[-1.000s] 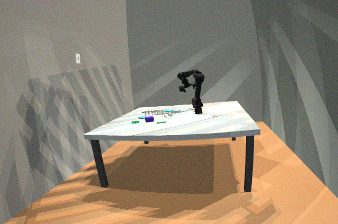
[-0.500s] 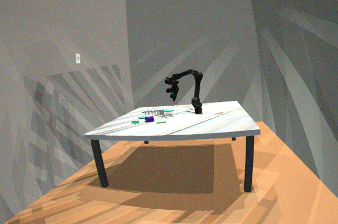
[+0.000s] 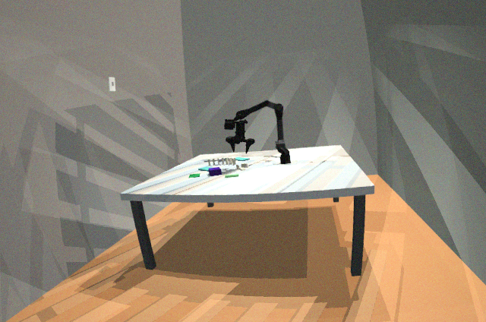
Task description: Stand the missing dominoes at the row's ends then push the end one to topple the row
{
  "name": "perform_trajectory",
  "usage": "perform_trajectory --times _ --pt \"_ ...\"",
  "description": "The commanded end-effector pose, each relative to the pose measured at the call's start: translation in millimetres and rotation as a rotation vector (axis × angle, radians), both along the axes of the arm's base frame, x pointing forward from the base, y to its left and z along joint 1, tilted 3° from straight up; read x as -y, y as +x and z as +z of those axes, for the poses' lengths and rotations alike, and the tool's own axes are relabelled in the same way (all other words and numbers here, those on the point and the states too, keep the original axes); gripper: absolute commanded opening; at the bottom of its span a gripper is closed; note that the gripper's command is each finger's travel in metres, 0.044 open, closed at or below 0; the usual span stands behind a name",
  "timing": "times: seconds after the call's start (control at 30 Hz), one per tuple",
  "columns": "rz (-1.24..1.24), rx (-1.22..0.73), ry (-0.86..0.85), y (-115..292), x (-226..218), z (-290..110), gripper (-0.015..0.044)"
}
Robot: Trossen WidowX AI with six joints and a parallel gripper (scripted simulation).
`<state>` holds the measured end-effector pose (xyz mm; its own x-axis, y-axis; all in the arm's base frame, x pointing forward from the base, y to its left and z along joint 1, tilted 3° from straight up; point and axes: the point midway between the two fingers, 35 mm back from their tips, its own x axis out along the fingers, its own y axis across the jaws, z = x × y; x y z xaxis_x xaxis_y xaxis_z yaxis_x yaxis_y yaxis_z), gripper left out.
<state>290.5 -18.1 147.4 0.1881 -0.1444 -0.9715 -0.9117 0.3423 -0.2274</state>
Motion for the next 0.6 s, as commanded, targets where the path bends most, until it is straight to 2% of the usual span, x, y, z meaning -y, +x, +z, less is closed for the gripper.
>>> perform_trajectory --times 0.0,0.07,0.13,0.47,0.57 --pt "0.500 -0.115 0.032 -2 -73 -12 0.0440" --pt "0.676 -0.153 0.041 -9 -97 -16 0.0440" --pt "0.744 -0.167 0.045 -12 -105 -18 0.0440" --pt "0.746 -0.167 0.046 -15 -106 -18 0.0440" --pt "0.746 -0.167 0.046 -13 -106 -30 0.0440"
